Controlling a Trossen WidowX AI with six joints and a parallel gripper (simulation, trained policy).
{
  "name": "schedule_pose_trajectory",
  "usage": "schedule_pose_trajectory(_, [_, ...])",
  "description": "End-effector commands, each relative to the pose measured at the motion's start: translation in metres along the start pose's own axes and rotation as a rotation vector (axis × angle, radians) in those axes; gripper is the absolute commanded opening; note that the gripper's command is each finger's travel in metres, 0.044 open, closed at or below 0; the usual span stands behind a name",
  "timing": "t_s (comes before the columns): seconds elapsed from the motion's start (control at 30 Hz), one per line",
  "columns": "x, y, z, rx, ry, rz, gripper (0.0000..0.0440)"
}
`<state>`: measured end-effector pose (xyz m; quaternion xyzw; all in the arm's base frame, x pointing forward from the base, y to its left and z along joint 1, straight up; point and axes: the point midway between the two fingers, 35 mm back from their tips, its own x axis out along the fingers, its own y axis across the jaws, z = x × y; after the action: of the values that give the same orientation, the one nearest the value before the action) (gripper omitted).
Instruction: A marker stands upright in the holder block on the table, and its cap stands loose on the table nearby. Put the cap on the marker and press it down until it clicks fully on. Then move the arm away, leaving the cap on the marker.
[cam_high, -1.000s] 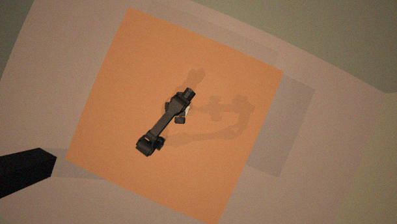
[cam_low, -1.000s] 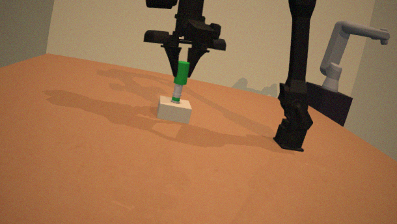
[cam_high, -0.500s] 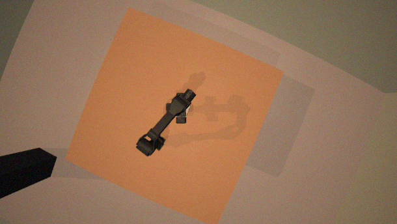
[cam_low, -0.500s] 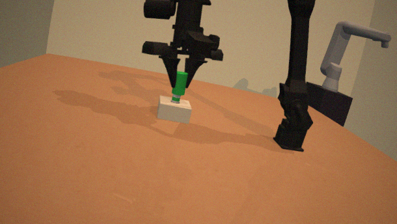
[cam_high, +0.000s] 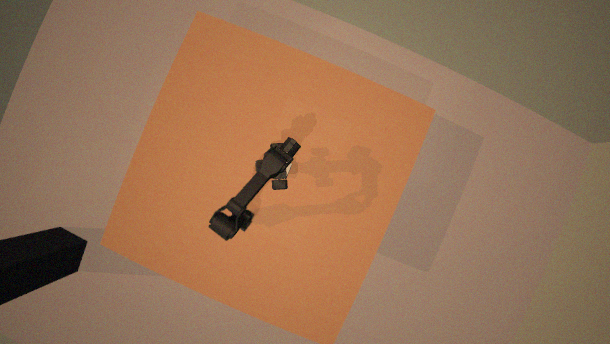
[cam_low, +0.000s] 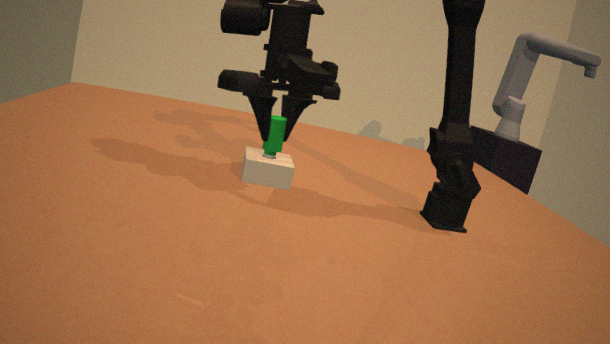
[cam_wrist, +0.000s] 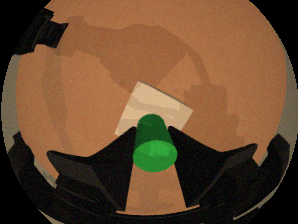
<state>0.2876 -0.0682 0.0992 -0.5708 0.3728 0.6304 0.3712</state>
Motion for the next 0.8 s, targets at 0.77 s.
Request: schedule_pose_trajectory(0.77, [0.0187, 0.0107, -0.0031, -0.057, 0.005, 0.056, 0.0143])
